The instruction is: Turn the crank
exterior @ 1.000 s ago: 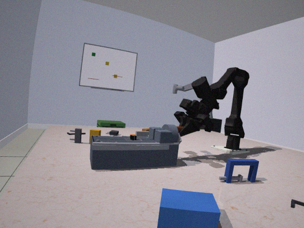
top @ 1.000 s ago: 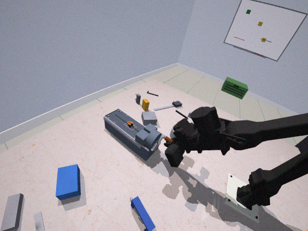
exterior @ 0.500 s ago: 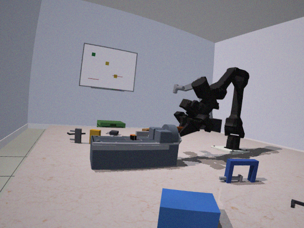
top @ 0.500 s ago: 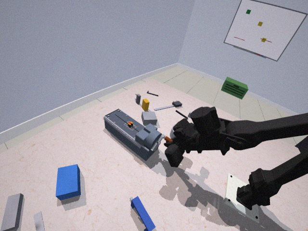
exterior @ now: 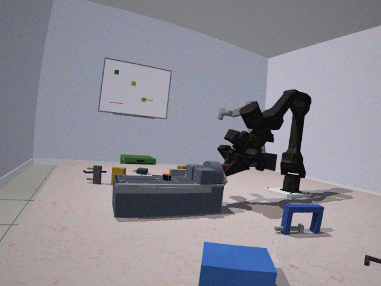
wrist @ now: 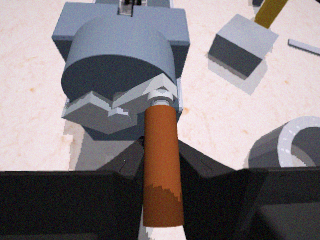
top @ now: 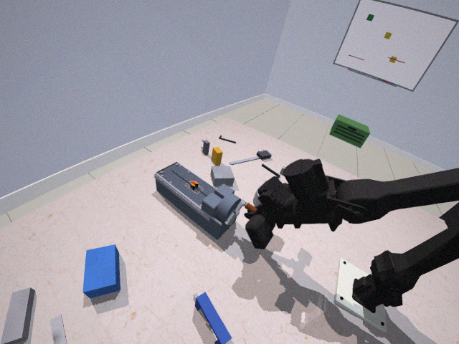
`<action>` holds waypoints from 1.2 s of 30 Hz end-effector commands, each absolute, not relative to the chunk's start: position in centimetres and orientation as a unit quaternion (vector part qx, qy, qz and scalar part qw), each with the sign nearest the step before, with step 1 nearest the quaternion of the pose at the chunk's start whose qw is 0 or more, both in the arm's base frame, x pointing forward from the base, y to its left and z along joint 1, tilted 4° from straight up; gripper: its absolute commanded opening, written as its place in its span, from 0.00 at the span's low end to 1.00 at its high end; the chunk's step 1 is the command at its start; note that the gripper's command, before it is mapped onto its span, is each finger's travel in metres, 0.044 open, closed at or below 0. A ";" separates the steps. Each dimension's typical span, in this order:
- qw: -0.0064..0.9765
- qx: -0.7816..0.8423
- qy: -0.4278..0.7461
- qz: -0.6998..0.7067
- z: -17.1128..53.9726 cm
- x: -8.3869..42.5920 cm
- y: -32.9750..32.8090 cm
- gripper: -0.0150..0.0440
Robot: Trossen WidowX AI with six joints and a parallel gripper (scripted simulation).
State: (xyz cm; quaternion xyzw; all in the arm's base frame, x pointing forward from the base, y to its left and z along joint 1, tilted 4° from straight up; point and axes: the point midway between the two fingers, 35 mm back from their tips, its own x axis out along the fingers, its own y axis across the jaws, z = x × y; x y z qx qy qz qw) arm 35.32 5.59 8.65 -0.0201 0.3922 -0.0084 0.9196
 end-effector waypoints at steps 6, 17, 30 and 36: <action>0.919 -0.022 0.393 -0.010 8.5 35.3 5.5 0.25; 0.919 -0.020 0.393 -0.009 8.6 35.3 5.6 0.25; 0.919 -0.020 0.393 -0.009 8.6 35.3 5.6 0.74; 0.919 -0.020 0.393 -0.009 8.6 35.3 5.6 1.00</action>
